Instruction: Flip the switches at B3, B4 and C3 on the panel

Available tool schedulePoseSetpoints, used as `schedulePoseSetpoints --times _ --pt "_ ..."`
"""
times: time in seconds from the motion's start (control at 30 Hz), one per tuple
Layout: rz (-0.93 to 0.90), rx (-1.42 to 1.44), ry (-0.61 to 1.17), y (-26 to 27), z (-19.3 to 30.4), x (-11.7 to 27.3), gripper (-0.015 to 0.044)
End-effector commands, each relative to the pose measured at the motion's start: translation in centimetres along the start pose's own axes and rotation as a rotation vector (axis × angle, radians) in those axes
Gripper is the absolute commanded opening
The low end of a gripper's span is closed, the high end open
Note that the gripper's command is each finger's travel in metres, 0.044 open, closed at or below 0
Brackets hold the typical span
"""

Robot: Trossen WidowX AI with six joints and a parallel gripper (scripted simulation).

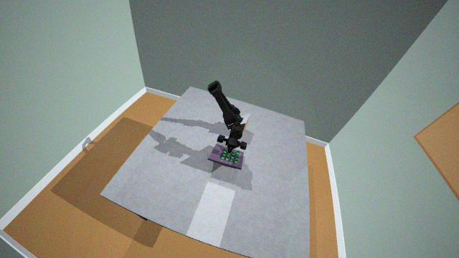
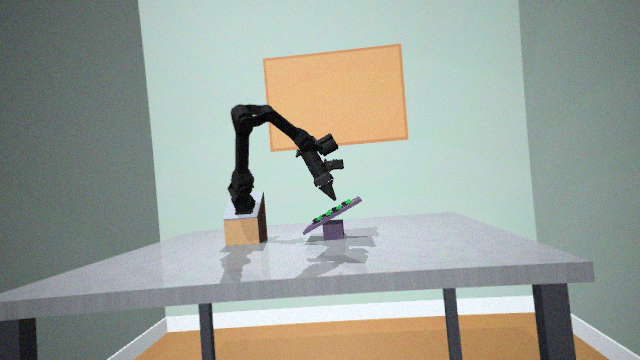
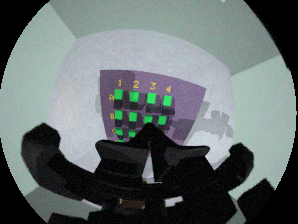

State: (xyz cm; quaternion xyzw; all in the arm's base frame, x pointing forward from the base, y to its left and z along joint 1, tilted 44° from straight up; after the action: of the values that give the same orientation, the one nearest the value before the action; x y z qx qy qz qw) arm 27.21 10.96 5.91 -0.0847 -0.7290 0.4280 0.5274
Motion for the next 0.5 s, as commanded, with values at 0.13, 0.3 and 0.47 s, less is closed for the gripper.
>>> schedulePoseSetpoints --times 0.13,0.3,0.47 --pt "-0.004 0.007 0.006 0.1 0.1 -1.0 0.0" --pt "-0.003 0.007 0.006 0.1 0.1 -1.8 0.0" --pt "-0.003 0.007 0.006 0.1 0.1 -1.9 0.0"
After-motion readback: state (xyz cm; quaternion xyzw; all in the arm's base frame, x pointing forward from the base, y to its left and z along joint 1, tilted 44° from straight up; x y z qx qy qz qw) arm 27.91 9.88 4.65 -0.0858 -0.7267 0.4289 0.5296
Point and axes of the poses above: the point midway between the two fingers, 35 mm back from their tips, its own x axis back along the fingers, its own y axis across the jaws, z = x × y, the point moved 9 cm from there along x, back along the fingers, and after that the axes turned 13 degrees about x, right-handed, at the moved point
